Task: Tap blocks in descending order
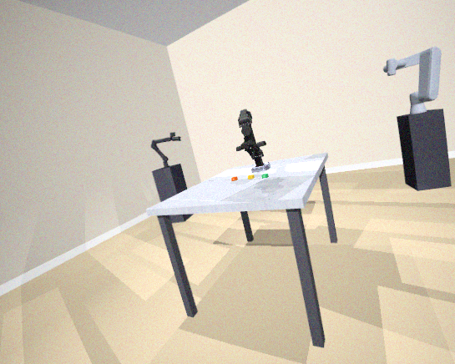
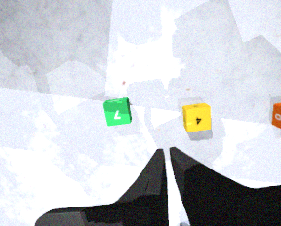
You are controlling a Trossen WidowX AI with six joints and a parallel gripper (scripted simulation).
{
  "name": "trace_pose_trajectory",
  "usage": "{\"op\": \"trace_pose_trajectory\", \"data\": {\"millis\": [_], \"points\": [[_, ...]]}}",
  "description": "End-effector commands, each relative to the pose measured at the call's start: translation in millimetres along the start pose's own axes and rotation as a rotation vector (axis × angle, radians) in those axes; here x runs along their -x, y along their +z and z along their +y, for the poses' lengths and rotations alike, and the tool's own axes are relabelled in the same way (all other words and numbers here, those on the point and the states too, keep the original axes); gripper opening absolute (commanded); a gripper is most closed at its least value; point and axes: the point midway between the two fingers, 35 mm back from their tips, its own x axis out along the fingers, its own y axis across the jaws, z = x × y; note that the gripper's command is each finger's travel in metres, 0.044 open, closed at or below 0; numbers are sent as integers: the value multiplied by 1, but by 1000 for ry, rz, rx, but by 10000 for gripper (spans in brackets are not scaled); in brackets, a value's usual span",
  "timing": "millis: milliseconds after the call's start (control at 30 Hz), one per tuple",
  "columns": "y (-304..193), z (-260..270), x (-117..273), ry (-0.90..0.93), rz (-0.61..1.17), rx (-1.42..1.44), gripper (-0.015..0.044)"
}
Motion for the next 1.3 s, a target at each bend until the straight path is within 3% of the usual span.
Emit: {"op": "trace_pose_trajectory", "data": {"millis": [0, 200, 433, 1267], "points": [[-15, -49, 2, -2, -2, -5, 20], [-18, -56, -1, -3, -2, -5, 20], [-18, -57, -78, -4, -2, -5, 20], [-18, -57, -110, -4, -2, -5, 20]]}}
